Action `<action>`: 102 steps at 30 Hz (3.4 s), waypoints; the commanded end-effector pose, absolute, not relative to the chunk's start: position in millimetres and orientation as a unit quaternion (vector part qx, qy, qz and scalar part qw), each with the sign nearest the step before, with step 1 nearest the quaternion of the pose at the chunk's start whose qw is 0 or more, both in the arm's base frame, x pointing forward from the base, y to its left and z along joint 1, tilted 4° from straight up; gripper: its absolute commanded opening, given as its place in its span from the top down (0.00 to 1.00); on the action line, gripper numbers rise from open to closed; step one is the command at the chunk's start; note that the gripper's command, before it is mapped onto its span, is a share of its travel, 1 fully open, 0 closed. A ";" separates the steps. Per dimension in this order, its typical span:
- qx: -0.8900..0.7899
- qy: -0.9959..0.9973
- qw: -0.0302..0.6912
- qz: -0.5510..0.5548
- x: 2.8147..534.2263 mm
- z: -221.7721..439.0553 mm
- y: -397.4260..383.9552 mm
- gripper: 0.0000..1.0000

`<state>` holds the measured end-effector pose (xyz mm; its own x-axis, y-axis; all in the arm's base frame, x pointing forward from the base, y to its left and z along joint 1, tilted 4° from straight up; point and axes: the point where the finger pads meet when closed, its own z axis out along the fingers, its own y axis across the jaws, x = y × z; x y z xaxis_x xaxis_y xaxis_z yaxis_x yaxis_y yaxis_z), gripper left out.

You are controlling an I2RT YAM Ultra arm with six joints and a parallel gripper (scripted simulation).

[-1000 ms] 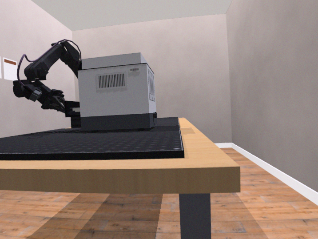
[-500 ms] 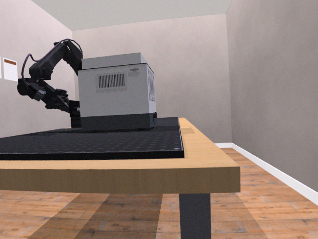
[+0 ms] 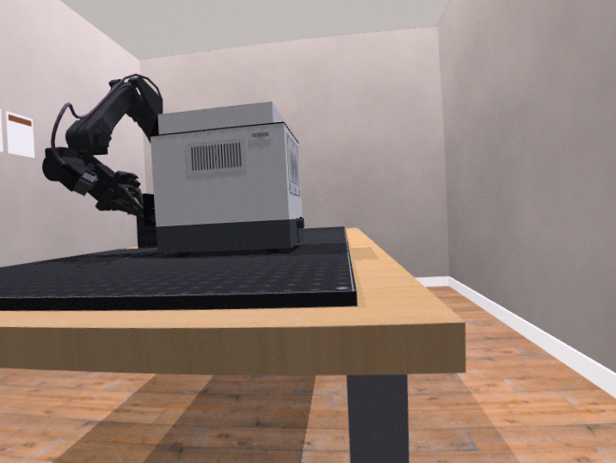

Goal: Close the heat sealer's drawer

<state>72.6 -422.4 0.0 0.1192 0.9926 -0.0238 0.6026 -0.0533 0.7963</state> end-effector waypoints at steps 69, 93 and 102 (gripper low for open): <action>0.660 0.602 0.350 0.281 100.7 11.8 -426.1 1.00; 0.661 0.603 0.348 0.279 105.8 11.3 -426.7 1.00; 0.661 0.603 0.349 0.279 107.7 11.9 -427.5 1.00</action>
